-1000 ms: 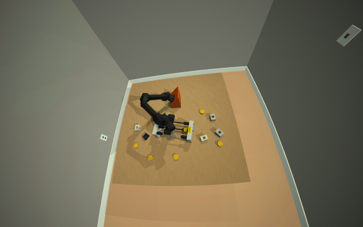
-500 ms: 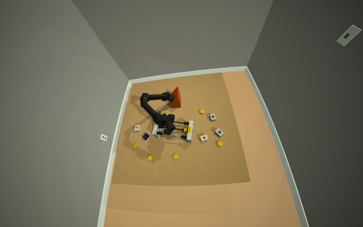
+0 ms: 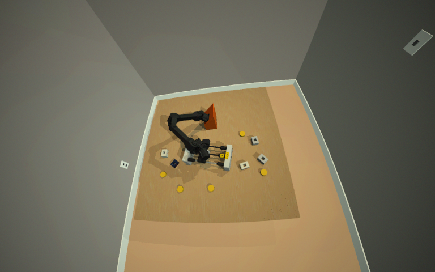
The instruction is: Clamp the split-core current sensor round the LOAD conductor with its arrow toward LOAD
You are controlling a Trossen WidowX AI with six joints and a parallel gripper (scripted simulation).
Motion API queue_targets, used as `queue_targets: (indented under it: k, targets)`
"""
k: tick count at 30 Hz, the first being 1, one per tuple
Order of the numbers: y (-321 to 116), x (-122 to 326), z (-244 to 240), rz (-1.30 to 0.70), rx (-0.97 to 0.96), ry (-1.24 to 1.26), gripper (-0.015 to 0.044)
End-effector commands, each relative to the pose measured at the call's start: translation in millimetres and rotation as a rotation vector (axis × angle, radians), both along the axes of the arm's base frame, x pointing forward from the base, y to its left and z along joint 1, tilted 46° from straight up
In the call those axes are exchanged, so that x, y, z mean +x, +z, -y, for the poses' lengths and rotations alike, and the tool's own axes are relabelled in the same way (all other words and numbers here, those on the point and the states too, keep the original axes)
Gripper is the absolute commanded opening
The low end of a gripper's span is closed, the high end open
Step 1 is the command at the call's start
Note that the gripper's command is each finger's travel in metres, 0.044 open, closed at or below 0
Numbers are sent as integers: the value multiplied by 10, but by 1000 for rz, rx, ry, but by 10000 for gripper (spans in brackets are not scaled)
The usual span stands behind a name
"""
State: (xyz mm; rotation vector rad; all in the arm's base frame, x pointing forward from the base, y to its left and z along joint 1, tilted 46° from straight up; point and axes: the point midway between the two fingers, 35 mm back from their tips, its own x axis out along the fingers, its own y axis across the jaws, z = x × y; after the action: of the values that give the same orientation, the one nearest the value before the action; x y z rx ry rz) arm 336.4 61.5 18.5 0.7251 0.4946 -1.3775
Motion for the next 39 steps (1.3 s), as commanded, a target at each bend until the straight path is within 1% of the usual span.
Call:
queue_targets:
  k: [1, 15, 38, 39]
  targets:
    - [-46, 1, 52, -4, -7, 4, 440]
    - [-192, 30, 205, -3, -9, 4, 440]
    - [-162, 34, 172, -1, -1, -2, 287]
    - [-162, 34, 172, -1, -1, -2, 260]
